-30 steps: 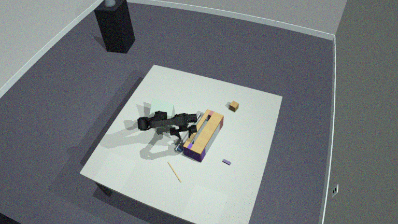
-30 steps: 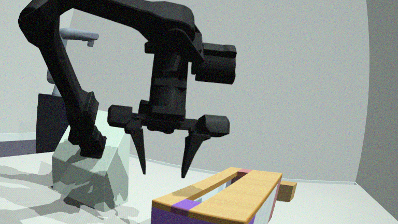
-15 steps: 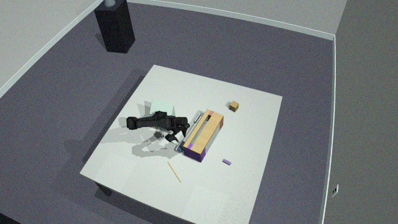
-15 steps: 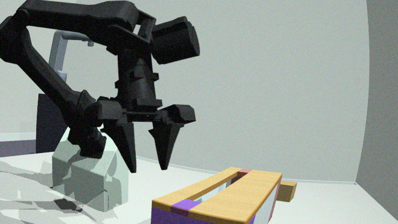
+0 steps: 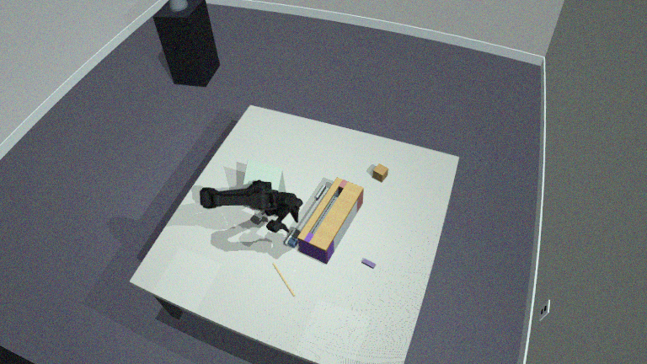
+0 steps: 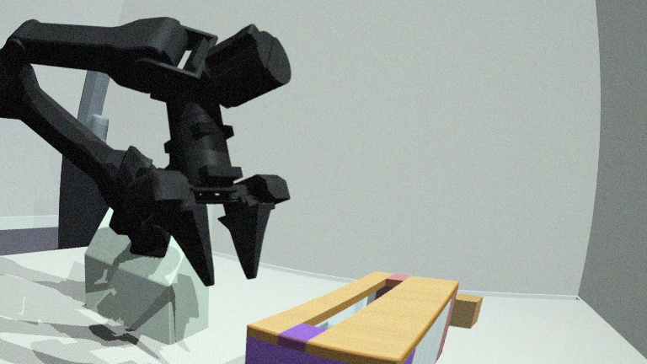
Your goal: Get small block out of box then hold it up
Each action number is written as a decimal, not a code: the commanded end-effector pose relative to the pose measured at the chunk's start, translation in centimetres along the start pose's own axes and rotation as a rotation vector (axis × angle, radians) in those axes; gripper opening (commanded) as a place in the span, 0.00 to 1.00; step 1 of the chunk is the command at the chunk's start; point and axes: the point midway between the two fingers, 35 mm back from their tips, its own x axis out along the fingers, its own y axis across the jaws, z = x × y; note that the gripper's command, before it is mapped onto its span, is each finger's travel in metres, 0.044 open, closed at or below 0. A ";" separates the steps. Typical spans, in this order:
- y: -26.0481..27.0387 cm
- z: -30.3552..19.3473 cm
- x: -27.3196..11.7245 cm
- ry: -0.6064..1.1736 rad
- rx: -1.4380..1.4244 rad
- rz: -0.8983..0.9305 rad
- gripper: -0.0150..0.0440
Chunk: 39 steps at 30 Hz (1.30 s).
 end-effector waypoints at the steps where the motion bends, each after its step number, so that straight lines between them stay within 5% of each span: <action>1: -0.3 0.7 0.8 -0.026 0.270 -0.006 0.74; 20: -0.5 2.7 4.6 -0.098 2.327 0.094 0.74; 39: -0.2 3.7 6.6 -0.033 3.707 0.214 0.74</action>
